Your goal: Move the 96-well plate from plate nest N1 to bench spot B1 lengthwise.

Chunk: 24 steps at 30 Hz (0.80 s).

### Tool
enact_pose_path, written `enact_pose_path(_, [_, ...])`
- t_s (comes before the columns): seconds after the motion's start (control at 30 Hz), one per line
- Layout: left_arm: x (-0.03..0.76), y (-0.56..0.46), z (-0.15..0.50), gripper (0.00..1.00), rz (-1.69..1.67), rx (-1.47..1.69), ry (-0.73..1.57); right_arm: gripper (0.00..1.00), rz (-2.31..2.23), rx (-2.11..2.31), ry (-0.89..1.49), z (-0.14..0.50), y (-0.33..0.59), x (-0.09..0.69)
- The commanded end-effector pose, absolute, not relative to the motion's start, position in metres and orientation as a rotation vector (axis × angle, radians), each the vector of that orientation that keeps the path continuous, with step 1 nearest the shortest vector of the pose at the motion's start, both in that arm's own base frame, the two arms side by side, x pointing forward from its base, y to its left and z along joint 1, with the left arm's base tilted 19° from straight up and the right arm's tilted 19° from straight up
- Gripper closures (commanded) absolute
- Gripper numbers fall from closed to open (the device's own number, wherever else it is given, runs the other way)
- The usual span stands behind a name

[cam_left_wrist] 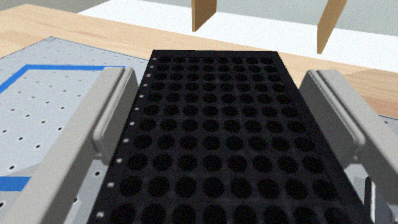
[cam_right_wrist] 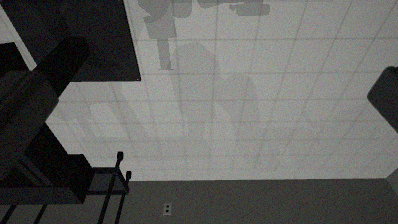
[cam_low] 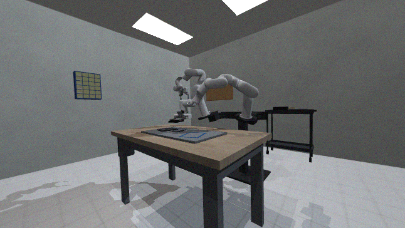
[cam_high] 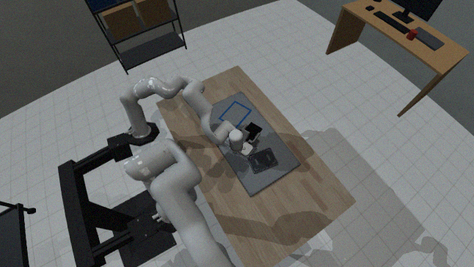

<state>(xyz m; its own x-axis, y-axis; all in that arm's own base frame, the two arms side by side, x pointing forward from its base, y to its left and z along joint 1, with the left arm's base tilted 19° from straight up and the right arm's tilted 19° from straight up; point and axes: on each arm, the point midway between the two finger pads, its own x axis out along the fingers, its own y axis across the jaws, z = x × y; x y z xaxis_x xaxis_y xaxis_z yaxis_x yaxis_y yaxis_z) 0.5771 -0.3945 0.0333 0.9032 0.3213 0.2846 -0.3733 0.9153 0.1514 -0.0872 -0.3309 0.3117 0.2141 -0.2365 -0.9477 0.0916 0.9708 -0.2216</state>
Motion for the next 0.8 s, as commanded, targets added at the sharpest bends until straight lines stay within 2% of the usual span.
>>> enact_pose_path(0.0, [0.579,-0.381,0.039,1.00,0.358,0.199,-0.262,0.00,-0.231,-0.129,1.336,0.313,-0.331,-0.087])
enact_pose_path(0.77, [0.586,-0.320,0.054,1.00,0.358,0.199,-0.262,0.00,-0.231,-0.129,1.336,0.313,-0.331,-0.087])
